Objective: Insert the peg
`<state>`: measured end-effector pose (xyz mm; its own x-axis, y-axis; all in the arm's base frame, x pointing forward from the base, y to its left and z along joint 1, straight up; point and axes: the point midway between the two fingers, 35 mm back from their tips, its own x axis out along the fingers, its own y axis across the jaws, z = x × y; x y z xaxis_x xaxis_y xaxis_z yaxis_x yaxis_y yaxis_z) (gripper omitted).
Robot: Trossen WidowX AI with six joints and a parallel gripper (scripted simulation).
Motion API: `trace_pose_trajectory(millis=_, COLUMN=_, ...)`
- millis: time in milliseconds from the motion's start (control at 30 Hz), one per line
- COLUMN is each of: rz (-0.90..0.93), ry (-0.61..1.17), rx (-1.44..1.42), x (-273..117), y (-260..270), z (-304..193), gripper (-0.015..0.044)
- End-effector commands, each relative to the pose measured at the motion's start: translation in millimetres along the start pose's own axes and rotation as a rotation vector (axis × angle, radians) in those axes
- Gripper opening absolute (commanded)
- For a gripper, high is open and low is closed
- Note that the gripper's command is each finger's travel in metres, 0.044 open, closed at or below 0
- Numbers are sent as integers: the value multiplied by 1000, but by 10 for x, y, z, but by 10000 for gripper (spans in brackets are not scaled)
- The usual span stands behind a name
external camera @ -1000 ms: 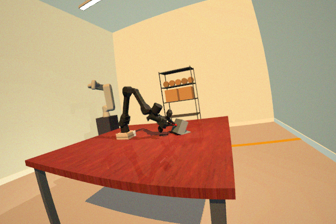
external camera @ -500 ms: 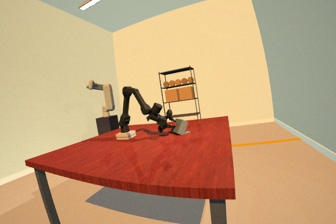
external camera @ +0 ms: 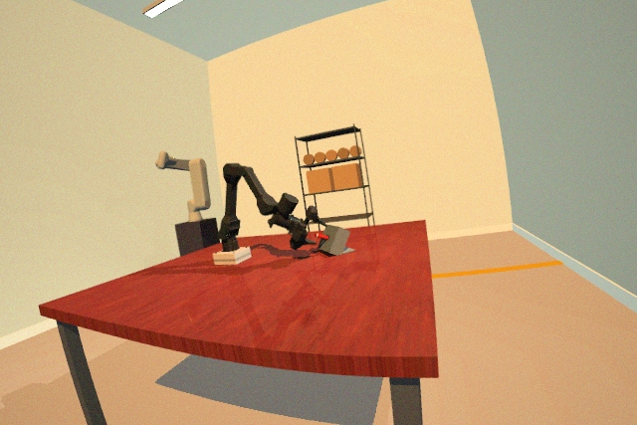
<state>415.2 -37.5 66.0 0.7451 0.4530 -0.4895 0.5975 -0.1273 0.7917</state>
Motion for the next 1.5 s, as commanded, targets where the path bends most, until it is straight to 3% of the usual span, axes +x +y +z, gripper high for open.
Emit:
trace_pose_trajectory(millis=0, rz=-3, ry=0, rx=-1, x=-72, y=-4, z=8, gripper=440)
trace_pose_trajectory(millis=1467, rz=-14, ry=-3, rx=12, x=-827, y=15, z=66, gripper=440)
